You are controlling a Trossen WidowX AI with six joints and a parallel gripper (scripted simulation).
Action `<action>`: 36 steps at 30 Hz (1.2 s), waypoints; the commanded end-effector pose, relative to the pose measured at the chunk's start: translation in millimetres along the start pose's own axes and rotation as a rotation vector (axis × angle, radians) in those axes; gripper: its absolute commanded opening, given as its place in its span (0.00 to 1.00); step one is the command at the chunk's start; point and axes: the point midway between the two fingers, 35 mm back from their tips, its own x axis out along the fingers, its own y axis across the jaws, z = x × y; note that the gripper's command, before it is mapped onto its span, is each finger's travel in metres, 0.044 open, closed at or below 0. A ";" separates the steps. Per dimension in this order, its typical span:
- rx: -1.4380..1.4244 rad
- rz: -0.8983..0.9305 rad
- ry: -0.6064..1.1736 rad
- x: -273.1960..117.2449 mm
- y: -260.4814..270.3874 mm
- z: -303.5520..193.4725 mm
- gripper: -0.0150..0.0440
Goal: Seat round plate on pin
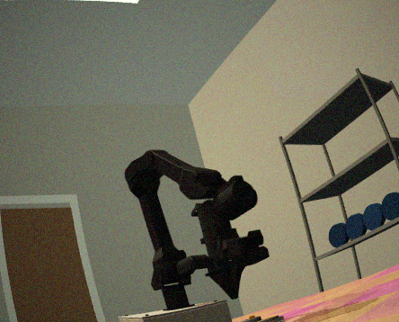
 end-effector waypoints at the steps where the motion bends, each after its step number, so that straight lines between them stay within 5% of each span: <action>1: 0.070 0.033 0.053 8.3 10.0 -7.9 0.25; 16: 0.070 0.033 0.053 55.8 13.4 -9.9 0.25; 36: 0.070 0.034 0.052 56.4 33.9 3.6 0.25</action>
